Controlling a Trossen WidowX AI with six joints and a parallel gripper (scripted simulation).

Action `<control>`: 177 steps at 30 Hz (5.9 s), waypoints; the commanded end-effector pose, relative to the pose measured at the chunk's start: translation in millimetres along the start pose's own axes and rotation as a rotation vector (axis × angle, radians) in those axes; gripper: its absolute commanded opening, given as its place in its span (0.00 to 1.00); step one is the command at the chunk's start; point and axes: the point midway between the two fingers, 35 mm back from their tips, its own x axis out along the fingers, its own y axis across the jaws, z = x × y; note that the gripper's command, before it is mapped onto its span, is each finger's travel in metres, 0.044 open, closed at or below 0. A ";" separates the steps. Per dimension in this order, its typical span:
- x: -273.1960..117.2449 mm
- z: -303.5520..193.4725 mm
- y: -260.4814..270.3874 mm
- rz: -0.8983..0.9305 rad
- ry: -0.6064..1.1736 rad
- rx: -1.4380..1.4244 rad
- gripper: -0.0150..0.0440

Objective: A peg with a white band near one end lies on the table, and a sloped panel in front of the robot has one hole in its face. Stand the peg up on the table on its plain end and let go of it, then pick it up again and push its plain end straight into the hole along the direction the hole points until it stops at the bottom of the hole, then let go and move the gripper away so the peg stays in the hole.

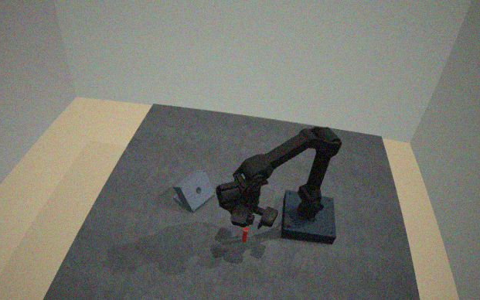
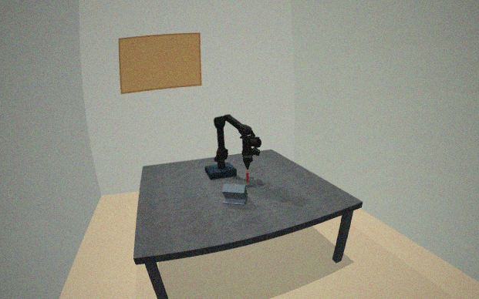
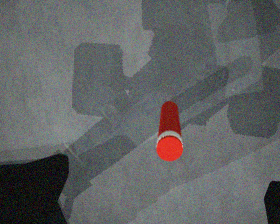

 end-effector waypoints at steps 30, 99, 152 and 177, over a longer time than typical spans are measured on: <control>5.7 0.4 0.3 0.001 -0.003 -0.839 1.00; 55.8 1.5 -0.3 0.002 -0.004 -1.672 1.00; 20.5 3.2 -2.7 0.000 -0.003 -1.670 0.25; -0.1 -0.6 -23.2 -0.089 0.115 -1.687 0.25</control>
